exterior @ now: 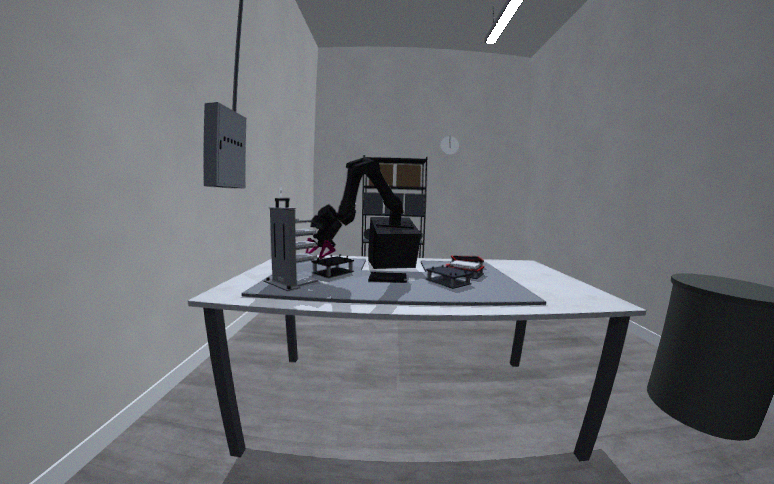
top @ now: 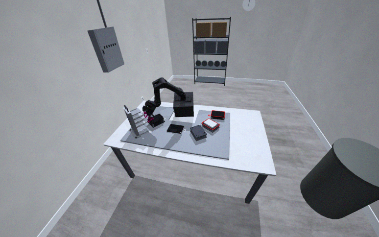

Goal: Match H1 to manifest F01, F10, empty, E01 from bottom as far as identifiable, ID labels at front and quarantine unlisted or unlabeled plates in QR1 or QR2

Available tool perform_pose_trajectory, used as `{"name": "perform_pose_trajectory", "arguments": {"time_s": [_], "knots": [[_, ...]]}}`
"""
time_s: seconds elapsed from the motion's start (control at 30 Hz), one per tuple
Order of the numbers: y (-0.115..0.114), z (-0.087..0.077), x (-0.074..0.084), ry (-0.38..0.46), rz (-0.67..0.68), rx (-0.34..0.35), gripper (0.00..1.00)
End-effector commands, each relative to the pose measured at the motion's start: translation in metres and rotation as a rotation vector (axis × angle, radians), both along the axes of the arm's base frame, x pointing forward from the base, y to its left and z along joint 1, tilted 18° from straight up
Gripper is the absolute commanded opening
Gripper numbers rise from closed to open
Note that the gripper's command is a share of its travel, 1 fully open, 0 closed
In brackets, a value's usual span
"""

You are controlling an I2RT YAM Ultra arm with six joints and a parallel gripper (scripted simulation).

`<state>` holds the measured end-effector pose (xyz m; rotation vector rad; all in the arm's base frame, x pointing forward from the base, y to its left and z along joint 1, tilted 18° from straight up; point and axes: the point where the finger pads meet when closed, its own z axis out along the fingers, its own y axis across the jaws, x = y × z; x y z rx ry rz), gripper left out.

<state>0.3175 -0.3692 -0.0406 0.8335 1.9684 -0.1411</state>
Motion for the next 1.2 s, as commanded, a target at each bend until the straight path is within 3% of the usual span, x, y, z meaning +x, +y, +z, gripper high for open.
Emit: {"name": "perform_pose_trajectory", "arguments": {"time_s": [0.0,0.57,0.6,1.17], "knots": [[-0.007,0.007,0.003,-0.007,-0.006,-0.014,1.0],[-0.017,0.01,0.014,-0.008,-0.006,-0.014,1.0],[-0.017,0.01,0.014,-0.008,-0.006,-0.014,0.86],[-0.017,0.01,0.014,-0.008,-0.006,-0.014,0.86]]}}
